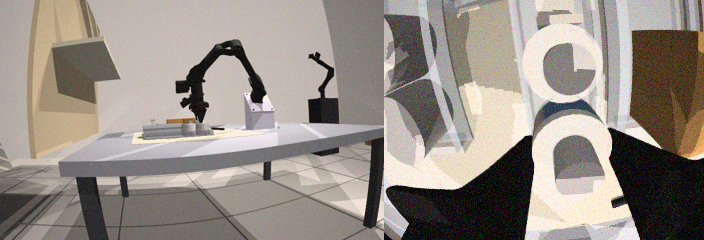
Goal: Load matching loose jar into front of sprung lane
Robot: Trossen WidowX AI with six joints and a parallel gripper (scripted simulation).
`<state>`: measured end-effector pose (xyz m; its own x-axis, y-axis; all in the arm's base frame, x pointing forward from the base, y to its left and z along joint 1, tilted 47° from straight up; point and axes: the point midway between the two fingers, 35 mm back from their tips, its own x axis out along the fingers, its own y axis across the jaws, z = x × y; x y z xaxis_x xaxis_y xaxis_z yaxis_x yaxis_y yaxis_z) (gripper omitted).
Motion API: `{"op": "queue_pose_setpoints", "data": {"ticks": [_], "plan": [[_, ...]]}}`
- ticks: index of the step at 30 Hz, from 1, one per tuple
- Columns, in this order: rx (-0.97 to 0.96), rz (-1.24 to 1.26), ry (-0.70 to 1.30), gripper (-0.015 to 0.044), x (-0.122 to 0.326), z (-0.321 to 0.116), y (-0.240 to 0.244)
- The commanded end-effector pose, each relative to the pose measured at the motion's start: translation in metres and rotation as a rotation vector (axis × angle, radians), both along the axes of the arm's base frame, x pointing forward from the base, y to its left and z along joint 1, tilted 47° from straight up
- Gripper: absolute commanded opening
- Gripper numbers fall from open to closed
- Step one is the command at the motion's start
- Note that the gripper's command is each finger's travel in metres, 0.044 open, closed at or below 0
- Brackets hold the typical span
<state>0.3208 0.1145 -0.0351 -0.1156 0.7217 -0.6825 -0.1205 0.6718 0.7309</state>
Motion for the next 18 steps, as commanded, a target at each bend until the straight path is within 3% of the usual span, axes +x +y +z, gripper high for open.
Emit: {"op": "queue_pose_setpoints", "data": {"ticks": [1,18], "plan": [[0.006,-0.009,-0.033,0.0,0.0128,0.0052,-0.0012],[0.006,-0.009,-0.033,0.0,0.0158,0.0051,-0.0016]]}}
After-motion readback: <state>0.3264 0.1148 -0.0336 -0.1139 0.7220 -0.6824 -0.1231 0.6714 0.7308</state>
